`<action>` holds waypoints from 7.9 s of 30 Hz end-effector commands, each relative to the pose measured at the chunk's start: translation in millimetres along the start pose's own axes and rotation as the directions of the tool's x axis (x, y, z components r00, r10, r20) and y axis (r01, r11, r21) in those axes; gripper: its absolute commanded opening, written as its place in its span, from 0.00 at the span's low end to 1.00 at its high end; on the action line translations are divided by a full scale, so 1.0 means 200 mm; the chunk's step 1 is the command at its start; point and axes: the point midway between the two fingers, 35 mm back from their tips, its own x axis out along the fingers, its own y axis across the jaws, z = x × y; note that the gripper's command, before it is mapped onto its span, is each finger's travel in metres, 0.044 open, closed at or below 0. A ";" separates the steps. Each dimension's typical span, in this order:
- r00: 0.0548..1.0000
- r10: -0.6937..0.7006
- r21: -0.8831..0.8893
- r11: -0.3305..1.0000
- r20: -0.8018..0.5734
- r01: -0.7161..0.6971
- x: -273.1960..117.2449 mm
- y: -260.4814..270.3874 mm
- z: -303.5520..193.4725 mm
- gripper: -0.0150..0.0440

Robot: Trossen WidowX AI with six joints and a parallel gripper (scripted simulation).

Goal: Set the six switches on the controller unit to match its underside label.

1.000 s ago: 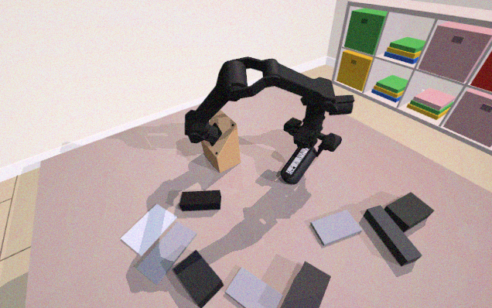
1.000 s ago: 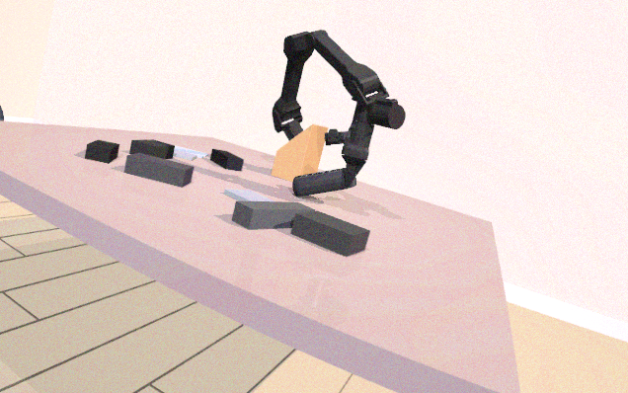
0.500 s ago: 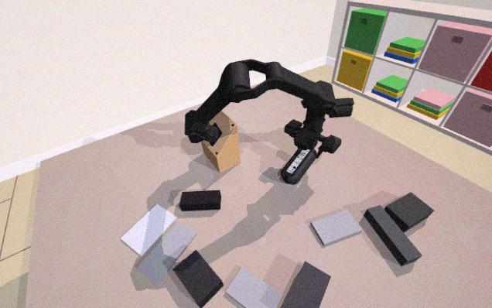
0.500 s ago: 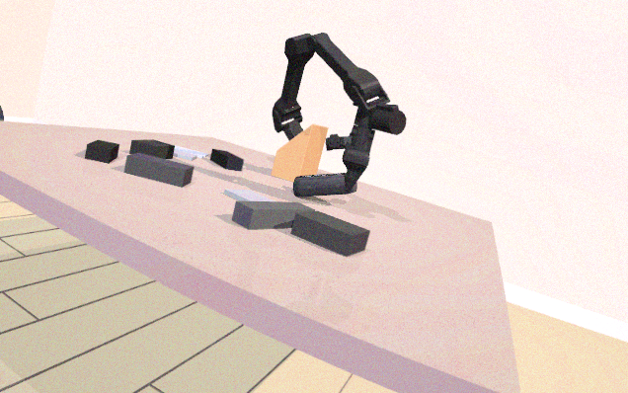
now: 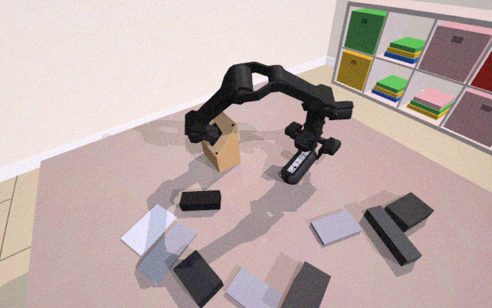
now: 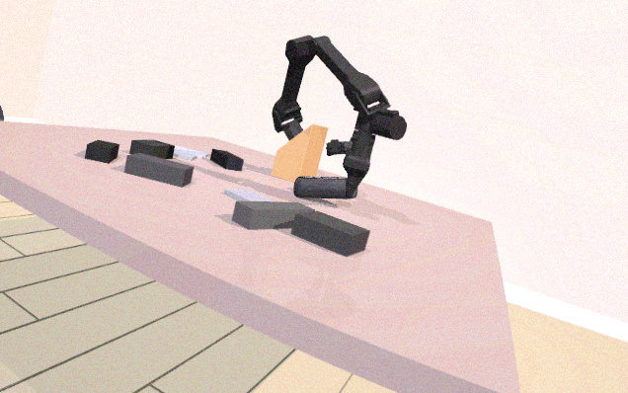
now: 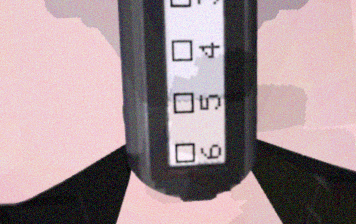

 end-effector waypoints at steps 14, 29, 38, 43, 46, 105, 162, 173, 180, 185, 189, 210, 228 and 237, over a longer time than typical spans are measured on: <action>1.000 0.007 -0.003 1.000 0.006 -0.007 0.07 0.01 -0.01 0.83; 1.000 0.007 -0.002 1.000 0.007 -0.007 0.12 0.01 -0.02 0.83; 1.000 0.005 -0.001 1.000 0.004 -0.005 0.14 0.01 -0.02 0.83; 1.000 0.001 0.002 1.000 -0.002 -0.001 0.13 0.00 -0.03 0.87; 1.000 0.001 0.002 1.000 -0.002 -0.001 0.13 0.00 -0.03 1.00; 0.996 -0.084 -0.962 0.271 0.011 0.033 -0.12 0.07 0.24 0.25; 0.951 -0.304 0.998 -0.006 0.052 -0.056 -0.27 0.18 0.24 0.25; 0.951 -0.306 0.999 0.027 0.052 -0.046 -0.28 0.18 0.24 0.25; 0.951 -0.306 0.999 0.027 0.052 -0.046 -0.28 0.18 0.24 0.25; 0.951 -0.306 0.999 0.027 0.052 -0.046 -0.28 0.18 0.24 0.25; 0.951 -0.306 0.999 0.027 0.052 -0.046 -0.28 0.18 0.24 0.25; 0.968 -0.247 0.632 -0.743 0.046 -0.220 -0.26 0.15 0.18 0.92; 0.986 -0.162 -0.572 -0.812 0.034 -0.114 -0.24 0.11 0.11 1.00; 0.992 -0.122 -0.921 -0.390 0.030 -0.021 -0.24 0.08 0.08 1.00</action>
